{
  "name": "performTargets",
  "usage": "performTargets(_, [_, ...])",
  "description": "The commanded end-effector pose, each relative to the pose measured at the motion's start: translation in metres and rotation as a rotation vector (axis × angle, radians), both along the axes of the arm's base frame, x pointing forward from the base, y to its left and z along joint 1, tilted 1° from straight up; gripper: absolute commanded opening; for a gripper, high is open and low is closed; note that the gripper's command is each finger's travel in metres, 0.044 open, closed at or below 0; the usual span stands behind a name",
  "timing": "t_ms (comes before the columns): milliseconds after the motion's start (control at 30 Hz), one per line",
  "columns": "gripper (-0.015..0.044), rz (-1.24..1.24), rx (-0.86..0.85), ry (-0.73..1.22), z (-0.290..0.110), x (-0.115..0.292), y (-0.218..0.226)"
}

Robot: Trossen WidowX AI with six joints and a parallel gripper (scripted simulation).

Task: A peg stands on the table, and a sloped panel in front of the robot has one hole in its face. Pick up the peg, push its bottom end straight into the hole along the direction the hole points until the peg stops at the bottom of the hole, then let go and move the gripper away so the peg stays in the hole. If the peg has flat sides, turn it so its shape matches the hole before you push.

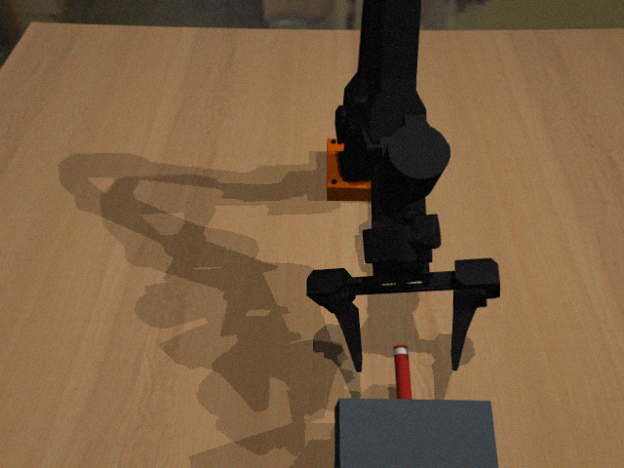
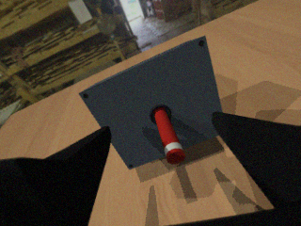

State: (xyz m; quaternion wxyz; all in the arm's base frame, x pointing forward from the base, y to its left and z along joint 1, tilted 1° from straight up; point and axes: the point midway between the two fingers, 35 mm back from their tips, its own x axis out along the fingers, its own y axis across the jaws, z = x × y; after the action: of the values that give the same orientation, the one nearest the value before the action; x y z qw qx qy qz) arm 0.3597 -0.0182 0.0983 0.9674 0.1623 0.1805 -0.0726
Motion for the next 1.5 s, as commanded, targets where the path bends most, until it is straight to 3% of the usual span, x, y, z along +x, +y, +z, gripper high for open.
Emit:
performTargets(0, [0.044, -0.002, -0.001, 0.002, 0.001, -0.004, 0.0])
performTargets(1467, [0.044, 0.001, -0.002, -0.005, 0.018, -0.031, 0.003])
